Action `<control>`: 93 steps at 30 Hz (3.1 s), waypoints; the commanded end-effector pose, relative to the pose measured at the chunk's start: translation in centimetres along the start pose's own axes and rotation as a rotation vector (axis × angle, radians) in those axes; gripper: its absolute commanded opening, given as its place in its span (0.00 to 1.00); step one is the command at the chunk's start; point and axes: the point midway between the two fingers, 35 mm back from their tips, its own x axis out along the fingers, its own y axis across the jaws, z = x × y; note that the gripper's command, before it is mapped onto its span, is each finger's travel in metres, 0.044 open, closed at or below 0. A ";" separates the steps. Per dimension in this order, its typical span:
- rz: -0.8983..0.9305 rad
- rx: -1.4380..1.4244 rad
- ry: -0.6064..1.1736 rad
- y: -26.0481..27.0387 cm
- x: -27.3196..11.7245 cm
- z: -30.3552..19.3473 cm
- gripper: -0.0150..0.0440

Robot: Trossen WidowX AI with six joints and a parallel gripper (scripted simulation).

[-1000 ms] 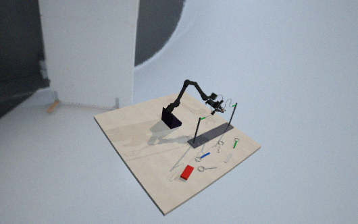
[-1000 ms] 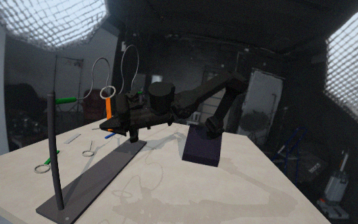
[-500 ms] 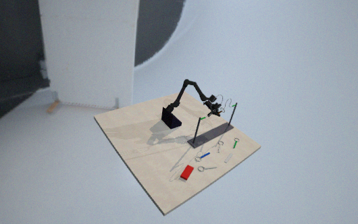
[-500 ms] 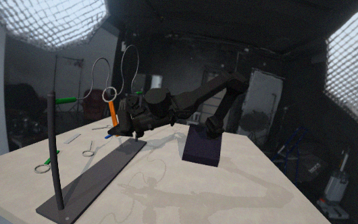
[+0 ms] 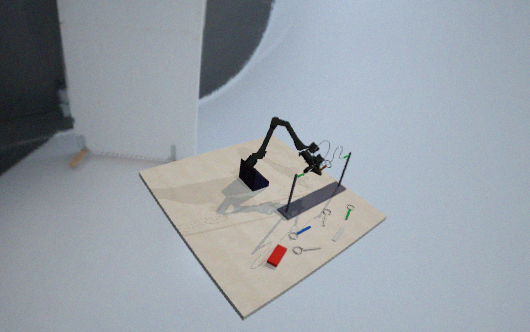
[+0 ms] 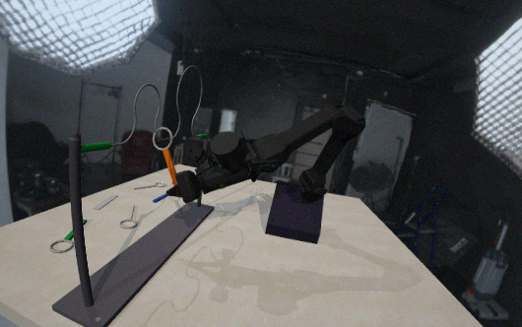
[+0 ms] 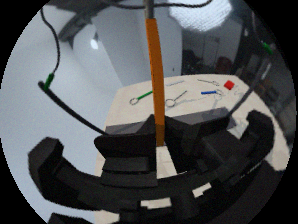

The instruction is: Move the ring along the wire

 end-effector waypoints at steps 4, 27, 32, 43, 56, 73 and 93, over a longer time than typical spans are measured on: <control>-0.036 -0.069 0.009 -1.8 -0.2 0.0 0.00; -0.073 -0.149 0.013 -5.1 -0.6 0.3 0.00; -0.091 -0.185 0.015 -6.0 -0.7 0.4 0.00; -0.160 -0.322 0.025 -8.7 -1.2 1.0 0.00; -0.281 -0.555 0.045 -12.3 -2.4 2.7 0.00; -0.470 -0.920 0.080 -16.2 -4.9 6.8 0.00; -0.690 -1.329 0.123 -17.9 -8.2 12.7 0.00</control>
